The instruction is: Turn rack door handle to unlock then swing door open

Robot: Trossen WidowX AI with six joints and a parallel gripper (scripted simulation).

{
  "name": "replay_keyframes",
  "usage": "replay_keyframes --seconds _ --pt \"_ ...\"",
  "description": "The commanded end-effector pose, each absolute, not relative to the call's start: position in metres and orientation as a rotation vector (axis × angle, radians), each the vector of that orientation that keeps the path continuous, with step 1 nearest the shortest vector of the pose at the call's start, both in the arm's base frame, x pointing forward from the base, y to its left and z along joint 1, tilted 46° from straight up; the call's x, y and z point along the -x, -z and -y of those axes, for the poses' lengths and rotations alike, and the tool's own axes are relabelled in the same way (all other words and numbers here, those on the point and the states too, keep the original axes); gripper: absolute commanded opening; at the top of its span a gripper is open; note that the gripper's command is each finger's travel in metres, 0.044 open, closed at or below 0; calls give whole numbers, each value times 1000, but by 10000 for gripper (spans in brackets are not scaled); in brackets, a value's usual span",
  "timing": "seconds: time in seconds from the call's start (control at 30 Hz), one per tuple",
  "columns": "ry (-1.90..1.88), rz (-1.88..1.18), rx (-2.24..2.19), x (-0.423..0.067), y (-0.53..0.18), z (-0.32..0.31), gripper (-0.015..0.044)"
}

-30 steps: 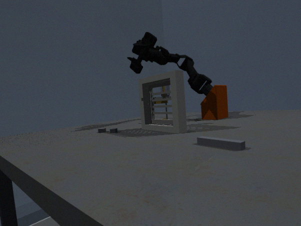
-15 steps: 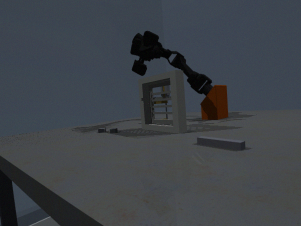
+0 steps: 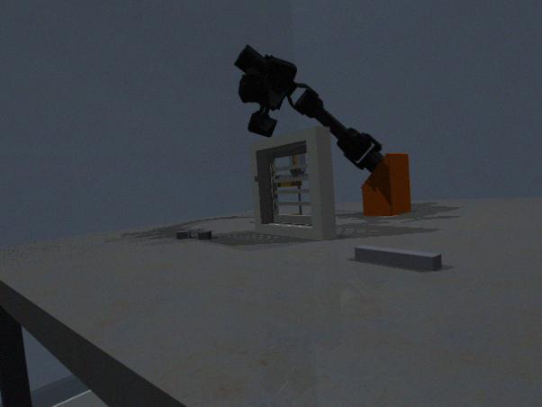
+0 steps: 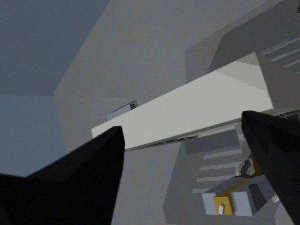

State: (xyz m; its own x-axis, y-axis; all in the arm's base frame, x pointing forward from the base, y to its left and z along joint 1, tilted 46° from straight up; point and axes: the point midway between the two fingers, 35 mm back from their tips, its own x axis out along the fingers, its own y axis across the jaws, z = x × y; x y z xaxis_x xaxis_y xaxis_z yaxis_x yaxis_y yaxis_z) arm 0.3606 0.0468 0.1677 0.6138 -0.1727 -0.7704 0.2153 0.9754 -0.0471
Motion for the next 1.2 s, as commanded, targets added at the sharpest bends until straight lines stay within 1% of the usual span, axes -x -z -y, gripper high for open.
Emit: replay_keyframes --seconds 0.0,0.6,1.17 --pt "294 -976 -16 -358 -155 -49 290" --pt "555 -1261 241 -338 -123 -56 290" --pt "740 -1361 559 -329 -120 -65 290"
